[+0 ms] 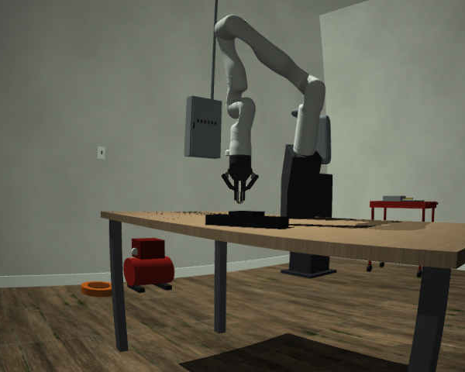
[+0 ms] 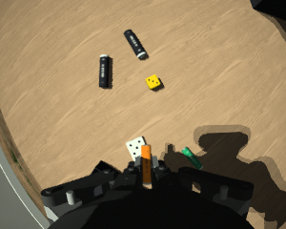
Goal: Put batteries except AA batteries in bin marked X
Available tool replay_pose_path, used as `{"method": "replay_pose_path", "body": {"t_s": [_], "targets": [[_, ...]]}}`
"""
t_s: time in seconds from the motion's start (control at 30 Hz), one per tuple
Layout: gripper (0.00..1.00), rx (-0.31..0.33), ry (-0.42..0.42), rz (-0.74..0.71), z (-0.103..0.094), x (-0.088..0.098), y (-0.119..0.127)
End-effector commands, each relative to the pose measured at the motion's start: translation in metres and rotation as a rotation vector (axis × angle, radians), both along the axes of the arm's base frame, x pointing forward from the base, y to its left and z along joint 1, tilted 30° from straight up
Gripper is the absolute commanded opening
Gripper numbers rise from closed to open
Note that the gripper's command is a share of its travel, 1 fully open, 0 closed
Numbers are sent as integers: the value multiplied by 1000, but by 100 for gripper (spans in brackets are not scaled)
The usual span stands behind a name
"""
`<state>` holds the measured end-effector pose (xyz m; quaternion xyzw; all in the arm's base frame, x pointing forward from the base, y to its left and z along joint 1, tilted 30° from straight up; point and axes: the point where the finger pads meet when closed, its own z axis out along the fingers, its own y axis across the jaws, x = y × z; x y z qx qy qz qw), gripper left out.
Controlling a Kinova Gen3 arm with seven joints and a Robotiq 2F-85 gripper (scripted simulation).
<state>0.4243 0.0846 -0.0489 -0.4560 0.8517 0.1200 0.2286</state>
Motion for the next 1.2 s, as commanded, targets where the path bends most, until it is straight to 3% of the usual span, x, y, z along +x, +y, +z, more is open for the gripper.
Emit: {"method": "replay_pose_path", "body": {"t_s": [0.0, 0.43, 0.57, 0.67, 1.0, 1.07, 1.17], "targets": [[5, -5, -9, 7, 11, 3, 20], [5, -7, -4, 8, 46, 10, 88], [5, -7, -4, 8, 48, 10, 92], [5, -55, -77, 163, 56, 12, 109], [5, -158, -232, 484, 83, 17, 162], [5, -158, -232, 484, 83, 17, 162], [5, -203, -300, 624, 84, 17, 164]]}}
